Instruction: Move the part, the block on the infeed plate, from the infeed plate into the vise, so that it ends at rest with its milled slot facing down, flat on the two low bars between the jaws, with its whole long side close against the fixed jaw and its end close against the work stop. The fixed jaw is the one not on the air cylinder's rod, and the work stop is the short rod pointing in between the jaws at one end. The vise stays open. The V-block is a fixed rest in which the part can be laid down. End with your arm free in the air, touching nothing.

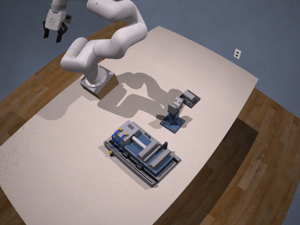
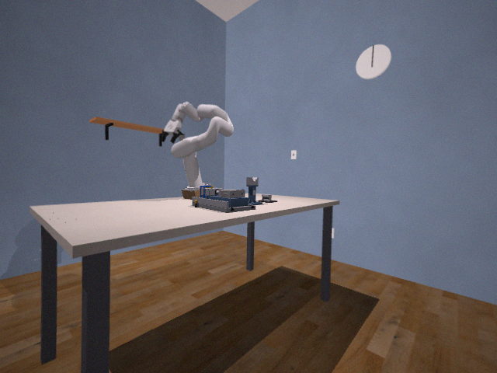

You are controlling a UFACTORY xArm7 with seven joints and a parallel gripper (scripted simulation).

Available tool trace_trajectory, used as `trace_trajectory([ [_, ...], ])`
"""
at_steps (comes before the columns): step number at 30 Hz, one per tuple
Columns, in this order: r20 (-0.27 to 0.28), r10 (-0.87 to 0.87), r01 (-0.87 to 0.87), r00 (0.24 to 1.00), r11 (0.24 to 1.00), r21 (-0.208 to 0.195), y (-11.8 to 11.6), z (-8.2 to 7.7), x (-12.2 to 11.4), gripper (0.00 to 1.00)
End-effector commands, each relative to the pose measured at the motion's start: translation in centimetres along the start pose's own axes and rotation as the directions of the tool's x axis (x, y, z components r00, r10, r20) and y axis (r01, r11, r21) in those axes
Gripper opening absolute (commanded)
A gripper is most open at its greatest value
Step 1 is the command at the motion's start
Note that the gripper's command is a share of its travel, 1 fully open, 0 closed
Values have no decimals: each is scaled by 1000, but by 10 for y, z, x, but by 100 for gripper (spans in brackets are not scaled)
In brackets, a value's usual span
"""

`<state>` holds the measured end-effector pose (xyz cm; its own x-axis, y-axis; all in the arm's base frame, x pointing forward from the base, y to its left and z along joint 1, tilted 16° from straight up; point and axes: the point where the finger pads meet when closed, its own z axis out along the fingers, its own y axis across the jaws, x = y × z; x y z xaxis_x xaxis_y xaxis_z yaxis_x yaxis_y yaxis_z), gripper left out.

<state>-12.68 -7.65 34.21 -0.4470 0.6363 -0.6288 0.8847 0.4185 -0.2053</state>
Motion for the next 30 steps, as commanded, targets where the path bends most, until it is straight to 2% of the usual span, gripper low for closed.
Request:
trace_trajectory([
  [1, -85, 135, -128, 987, 989, 78, 4, -31, 35, 100],
  [2, -95, 155, -147, 983, 985, 90, 5, -35, 40, 100],
  [12, -96, 156, -148, 983, 985, 90, 5, -35, 40, 100],
  [13, -136, 251, -231, 959, 962, 144, 12, -54, 63, 100],
  [14, -152, 299, -273, 942, 947, 172, 16, -63, 74, 100],
  [17, -167, 352, -317, 921, 926, 203, 21, -73, 86, 100],
  [26, -167, 352, -317, 921, 926, 203, 21, -73, 86, 100],
  [27, -186, 457, -403, 870, 875, 267, 34, -93, 109, 100],
  [28, -190, 494, -432, 849, 854, 290, 39, -100, 117, 100],
  [30, -192, 522, -454, 831, 836, 308, 43, -105, 123, 100],
])
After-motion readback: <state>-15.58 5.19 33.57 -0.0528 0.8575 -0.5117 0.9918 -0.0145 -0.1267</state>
